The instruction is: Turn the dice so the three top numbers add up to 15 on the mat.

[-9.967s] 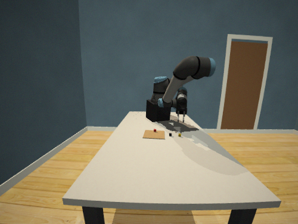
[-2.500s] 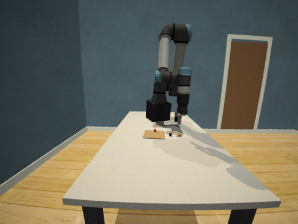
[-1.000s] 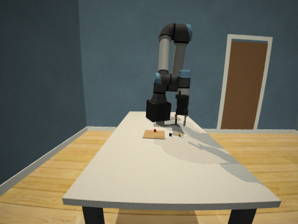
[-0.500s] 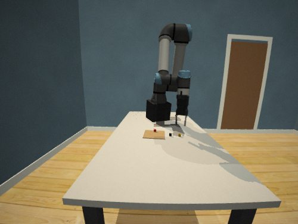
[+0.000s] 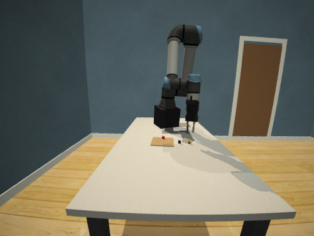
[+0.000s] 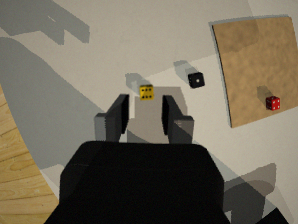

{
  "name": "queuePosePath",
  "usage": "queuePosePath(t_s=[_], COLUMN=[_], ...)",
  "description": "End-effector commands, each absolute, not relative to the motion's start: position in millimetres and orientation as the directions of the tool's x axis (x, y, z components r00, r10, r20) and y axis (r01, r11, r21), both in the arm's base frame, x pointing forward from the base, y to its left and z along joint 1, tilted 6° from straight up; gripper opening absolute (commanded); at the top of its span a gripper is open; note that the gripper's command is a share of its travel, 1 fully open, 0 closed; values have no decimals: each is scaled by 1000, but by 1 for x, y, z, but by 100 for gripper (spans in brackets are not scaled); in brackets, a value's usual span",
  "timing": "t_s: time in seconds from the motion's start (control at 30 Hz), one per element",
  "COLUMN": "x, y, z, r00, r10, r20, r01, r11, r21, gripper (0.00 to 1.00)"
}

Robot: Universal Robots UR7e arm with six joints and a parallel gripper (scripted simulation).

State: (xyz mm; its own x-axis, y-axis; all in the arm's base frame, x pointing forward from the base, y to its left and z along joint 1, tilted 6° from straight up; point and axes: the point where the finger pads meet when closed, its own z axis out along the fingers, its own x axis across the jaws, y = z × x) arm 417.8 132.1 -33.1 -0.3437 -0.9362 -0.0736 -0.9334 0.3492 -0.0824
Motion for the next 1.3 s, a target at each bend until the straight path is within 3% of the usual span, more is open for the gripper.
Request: queuePosePath(t_s=[0.0,1.27], x=[416,416], y=[132,132], z=[-35,-42], r00=[-344,-344], r10=[-936,-936], r20=[-73,-73], r01=[-934,-934], r11=[349,349], r21=[-78,-78], gripper=[64,64])
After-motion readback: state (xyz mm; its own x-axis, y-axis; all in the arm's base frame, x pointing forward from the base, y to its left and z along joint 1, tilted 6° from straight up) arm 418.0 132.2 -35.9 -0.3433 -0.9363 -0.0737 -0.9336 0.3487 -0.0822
